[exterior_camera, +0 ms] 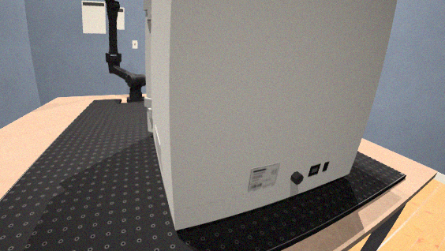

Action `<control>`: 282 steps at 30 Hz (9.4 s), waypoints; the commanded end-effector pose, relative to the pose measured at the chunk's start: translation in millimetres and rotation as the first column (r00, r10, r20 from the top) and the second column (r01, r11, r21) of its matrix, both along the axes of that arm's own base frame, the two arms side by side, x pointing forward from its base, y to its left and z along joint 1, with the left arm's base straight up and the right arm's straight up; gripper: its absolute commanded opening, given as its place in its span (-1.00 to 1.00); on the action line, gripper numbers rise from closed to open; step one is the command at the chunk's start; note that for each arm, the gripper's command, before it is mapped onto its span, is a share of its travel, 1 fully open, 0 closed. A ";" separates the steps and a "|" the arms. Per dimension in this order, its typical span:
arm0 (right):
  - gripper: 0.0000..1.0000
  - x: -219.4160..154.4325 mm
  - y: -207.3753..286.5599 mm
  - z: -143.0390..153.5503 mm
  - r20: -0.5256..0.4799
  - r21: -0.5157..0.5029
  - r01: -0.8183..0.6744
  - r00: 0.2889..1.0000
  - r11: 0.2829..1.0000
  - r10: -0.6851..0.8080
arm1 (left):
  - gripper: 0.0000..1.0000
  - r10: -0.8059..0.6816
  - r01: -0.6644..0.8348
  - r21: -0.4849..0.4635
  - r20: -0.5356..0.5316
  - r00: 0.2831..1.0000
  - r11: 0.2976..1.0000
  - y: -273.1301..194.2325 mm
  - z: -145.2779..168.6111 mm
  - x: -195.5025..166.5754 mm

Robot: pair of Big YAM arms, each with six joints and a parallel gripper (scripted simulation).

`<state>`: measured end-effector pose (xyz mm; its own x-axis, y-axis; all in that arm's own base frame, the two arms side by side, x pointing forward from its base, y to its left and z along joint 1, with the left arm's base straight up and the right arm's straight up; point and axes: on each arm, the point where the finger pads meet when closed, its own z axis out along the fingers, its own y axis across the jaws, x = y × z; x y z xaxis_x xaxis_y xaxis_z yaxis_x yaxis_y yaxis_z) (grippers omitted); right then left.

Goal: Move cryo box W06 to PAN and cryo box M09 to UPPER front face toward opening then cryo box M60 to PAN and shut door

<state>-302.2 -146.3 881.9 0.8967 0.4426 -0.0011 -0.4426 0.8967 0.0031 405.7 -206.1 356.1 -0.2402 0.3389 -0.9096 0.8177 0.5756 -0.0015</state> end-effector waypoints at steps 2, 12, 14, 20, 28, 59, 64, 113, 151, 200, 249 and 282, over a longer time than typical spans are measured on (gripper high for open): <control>-1.00 12.7 6.8 3.4 -0.026 -0.016 0.010 1.000 1.000 -0.011 | 1.00 -0.003 0.003 0.005 0.035 0.999 1.000 1.5 19.5 10.3; -1.00 12.7 6.8 3.4 -0.026 -0.016 0.010 1.000 1.000 -0.011 | 1.00 -0.004 0.004 0.005 0.037 0.999 1.000 0.7 20.6 10.3; -1.00 12.7 6.8 3.4 -0.026 -0.016 0.010 1.000 1.000 -0.011 | 1.00 -0.002 0.002 -0.001 0.056 0.998 1.000 2.9 32.0 14.2; -1.00 12.7 6.8 3.4 -0.026 -0.016 0.010 1.000 1.000 -0.011 | 1.00 -0.006 0.006 0.005 0.038 0.999 1.000 4.8 21.1 14.0; -1.00 12.7 6.8 3.4 -0.026 -0.016 0.010 1.000 1.000 -0.011 | 1.00 0.028 -0.028 -0.007 0.020 0.999 1.000 -5.4 7.1 -1.1; -1.00 12.7 6.8 3.4 -0.026 -0.016 0.010 1.000 1.000 -0.011 | 1.00 0.035 -0.035 0.008 0.017 0.999 0.999 20.0 5.1 -31.3; -1.00 12.7 6.8 3.4 -0.026 -0.016 0.010 1.000 1.000 -0.011 | 1.00 0.035 -0.035 0.008 0.017 0.999 0.999 30.4 4.7 -39.3; -1.00 12.7 6.8 3.4 -0.026 -0.016 0.010 1.000 1.000 -0.011 | 1.00 0.020 -0.020 0.009 0.026 0.999 1.000 60.8 12.6 -63.6; -1.00 12.7 6.8 3.4 -0.026 -0.016 0.010 1.000 1.000 -0.011 | 1.00 0.035 -0.034 -0.010 0.026 0.999 0.999 27.6 7.7 -109.2; -1.00 12.7 6.8 3.4 -0.026 -0.016 0.010 1.000 1.000 -0.011 | 1.00 0.610 -0.614 0.002 -0.120 0.783 0.789 -92.3 -35.6 -138.0; -1.00 12.7 6.8 3.4 -0.026 -0.016 0.010 1.000 1.000 -0.011 | 1.00 0.984 -0.979 0.205 -0.172 -0.049 -0.013 -81.7 -103.3 -89.8; -1.00 12.7 6.8 3.4 -0.026 -0.016 0.010 1.000 1.000 -0.011 | 1.00 0.981 -0.982 0.190 -0.190 -0.031 0.006 -78.5 -114.4 -61.0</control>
<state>-302.2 -146.3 881.9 0.8967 0.4426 -0.0011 -0.4426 0.8967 0.0031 338.1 -272.9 224.1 -0.5126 -0.3929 -0.7635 -0.6078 0.7941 -0.0005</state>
